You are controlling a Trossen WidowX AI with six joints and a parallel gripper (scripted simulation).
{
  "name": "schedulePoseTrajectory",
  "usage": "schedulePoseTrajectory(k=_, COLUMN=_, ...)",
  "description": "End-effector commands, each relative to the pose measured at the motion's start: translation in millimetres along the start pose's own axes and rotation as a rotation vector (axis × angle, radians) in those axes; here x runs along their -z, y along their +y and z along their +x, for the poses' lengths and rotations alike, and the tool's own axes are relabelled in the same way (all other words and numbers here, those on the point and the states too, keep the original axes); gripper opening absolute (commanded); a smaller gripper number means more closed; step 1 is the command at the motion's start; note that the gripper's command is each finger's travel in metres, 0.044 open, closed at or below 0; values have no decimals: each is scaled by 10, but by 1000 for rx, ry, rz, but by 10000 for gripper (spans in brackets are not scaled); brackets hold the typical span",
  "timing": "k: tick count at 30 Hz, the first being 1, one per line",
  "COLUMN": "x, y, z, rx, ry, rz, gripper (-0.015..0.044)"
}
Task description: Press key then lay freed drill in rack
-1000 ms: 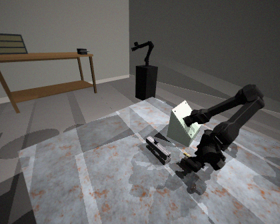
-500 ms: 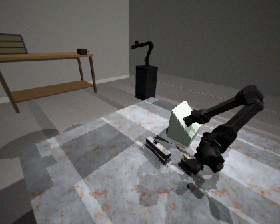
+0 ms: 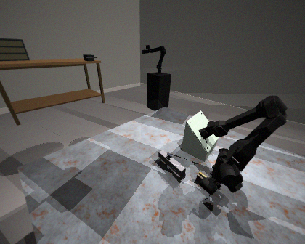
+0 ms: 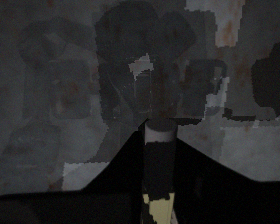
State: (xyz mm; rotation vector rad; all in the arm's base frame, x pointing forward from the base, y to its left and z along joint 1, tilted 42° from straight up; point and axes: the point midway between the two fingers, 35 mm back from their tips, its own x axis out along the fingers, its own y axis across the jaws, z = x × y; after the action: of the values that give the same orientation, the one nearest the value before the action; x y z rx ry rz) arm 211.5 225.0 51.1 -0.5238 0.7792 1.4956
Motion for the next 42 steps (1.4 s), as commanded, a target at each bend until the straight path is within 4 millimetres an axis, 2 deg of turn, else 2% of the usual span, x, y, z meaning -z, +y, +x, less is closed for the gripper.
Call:
schedulePoseTrajectory(k=1, x=-3, y=1, z=-8, rx=0, ry=-1, rz=-1, gripper=105)
schedulePoseTrajectory(k=14, x=-3, y=1, z=-8, rx=0, ry=-1, rz=-1, gripper=440)
schedulePoseTrajectory(k=33, x=0, y=-9, z=-782, rx=0, ry=8, rz=4, gripper=440)
schedulePoseTrajectory(k=35, x=-3, y=-8, z=-805, rx=0, ry=9, rz=4, gripper=440)
schedulePoseTrajectory(k=36, x=29, y=-28, z=-719, rx=4, ry=15, rz=19, gripper=440)
schedulePoseTrajectory(k=39, x=198, y=-173, z=-770, rx=48, ry=47, rz=134, gripper=440)
schedulePoseTrajectory(k=42, x=589, y=-436, z=-901, rx=142, ry=105, rz=384, gripper=440)
